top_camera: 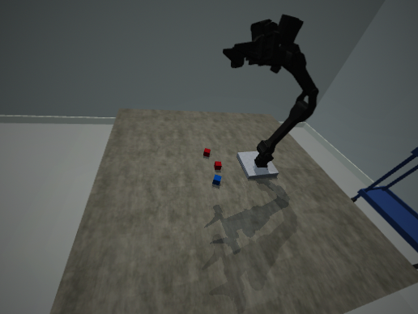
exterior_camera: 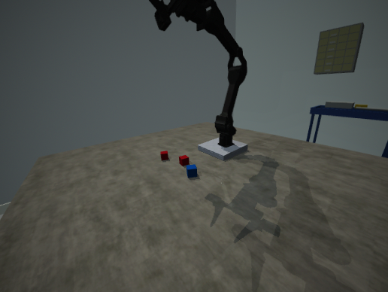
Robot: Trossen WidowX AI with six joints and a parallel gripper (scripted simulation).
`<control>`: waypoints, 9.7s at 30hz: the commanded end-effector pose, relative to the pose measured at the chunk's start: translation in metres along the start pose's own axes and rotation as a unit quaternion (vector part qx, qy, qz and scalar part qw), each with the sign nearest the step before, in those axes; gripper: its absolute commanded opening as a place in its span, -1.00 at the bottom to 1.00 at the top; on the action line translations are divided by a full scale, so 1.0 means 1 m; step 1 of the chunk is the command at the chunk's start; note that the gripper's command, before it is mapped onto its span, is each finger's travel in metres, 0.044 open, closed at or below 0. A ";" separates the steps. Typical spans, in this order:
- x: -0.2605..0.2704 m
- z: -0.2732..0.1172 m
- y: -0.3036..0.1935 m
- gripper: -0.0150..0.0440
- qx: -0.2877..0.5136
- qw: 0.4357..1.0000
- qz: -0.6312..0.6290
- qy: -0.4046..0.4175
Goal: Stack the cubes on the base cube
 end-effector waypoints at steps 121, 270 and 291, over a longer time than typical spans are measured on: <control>-0.309 0.029 -0.222 -0.14 0.563 0.697 0.092 -0.435; -0.152 0.062 -0.329 0.20 0.352 0.595 0.364 -0.624; -0.153 0.056 -0.308 0.41 0.461 0.651 0.248 -0.550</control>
Point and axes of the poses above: the point midway between the two fingers, 35 mm back from their tips, its own z axis out along the fingers, its own x axis across the jaws, y = z × x, the point moved 10 cm from there along -z, back along the fingers, and after that the axes turned 6 degrees about z, right-handed, at the moved point
